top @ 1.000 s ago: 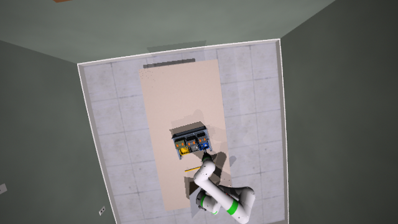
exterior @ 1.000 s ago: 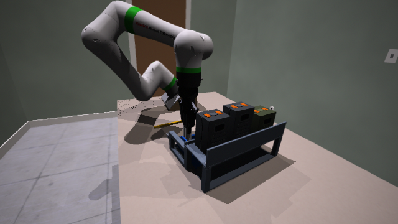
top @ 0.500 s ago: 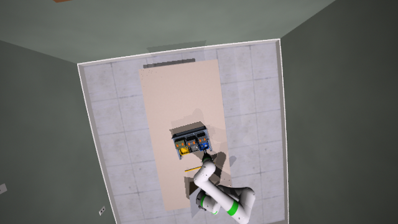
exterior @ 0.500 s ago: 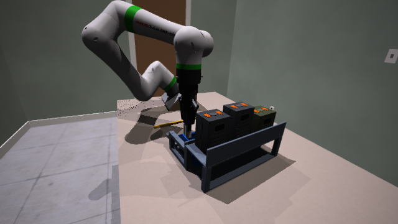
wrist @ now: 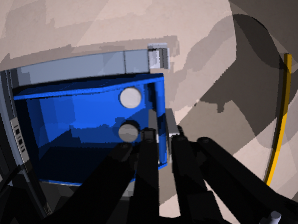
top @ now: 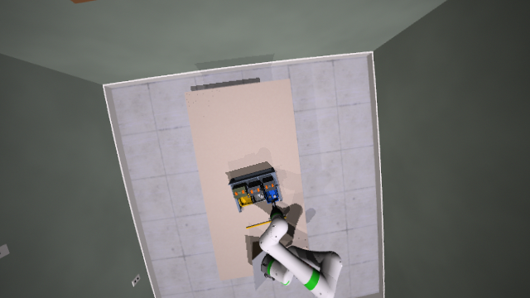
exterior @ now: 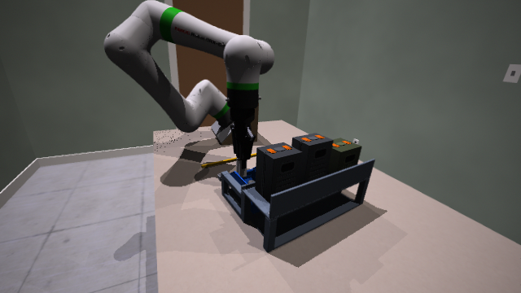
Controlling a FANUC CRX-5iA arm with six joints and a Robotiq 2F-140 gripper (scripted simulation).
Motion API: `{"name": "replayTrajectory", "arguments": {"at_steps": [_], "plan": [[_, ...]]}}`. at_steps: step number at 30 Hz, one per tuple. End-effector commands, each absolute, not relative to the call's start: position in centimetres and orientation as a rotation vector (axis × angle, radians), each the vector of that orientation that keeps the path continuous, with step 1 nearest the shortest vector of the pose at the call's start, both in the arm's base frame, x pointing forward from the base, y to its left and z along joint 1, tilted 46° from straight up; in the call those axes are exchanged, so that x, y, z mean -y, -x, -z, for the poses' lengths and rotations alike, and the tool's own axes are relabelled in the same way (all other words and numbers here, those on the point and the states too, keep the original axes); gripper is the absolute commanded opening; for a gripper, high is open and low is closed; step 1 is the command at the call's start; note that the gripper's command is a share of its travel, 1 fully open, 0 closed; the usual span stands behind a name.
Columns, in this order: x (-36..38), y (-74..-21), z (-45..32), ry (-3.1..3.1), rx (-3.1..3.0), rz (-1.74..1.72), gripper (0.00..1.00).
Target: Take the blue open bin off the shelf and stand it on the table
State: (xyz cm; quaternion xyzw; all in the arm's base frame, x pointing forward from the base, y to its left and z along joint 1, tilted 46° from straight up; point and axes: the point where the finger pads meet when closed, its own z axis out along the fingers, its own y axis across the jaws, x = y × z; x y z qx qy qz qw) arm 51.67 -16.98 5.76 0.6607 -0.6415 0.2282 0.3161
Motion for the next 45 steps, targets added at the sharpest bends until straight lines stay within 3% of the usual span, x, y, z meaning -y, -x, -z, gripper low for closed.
{"name": "replayTrajectory", "arguments": {"at_steps": [1,45], "plan": [[16.9,-51.3,-5.9,-1.741,1.690,-0.603,0.00],[16.8,-44.2,-6.7,-1.741,1.690,-0.603,0.00]]}}
